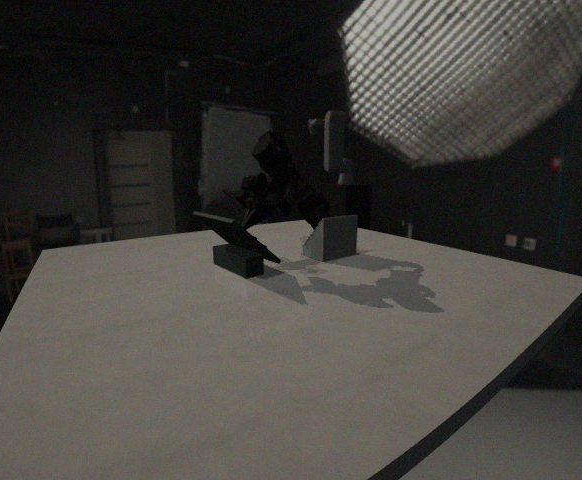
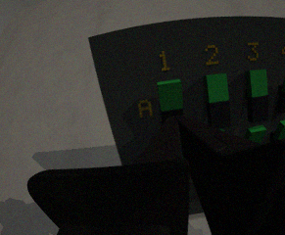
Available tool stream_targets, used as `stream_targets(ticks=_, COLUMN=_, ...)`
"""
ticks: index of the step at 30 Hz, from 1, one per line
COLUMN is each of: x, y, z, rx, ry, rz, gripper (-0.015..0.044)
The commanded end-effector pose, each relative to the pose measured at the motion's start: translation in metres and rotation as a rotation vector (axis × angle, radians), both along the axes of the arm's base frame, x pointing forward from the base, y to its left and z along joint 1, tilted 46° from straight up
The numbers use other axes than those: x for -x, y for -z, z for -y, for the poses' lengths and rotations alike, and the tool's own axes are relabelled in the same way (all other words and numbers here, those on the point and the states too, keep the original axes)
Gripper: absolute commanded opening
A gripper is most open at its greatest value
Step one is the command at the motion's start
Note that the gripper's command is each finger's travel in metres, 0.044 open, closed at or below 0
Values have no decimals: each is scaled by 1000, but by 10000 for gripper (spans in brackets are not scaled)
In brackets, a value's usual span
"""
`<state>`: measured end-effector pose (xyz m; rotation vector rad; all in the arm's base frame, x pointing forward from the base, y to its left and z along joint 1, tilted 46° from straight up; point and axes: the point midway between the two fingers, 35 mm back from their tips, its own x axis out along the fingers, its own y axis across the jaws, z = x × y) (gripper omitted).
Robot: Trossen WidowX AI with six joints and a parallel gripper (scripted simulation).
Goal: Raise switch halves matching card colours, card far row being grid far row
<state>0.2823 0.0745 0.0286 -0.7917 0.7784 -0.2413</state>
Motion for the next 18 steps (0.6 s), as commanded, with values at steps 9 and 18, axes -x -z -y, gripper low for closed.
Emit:
stream_targets(ticks=9, x=43, y=-33, z=-32, rx=-1, ry=15, rz=-26, gripper=0)
stream_targets(ticks=18, x=44, y=-35, z=-32, rx=0, ry=15, rz=-25, gripper=0)
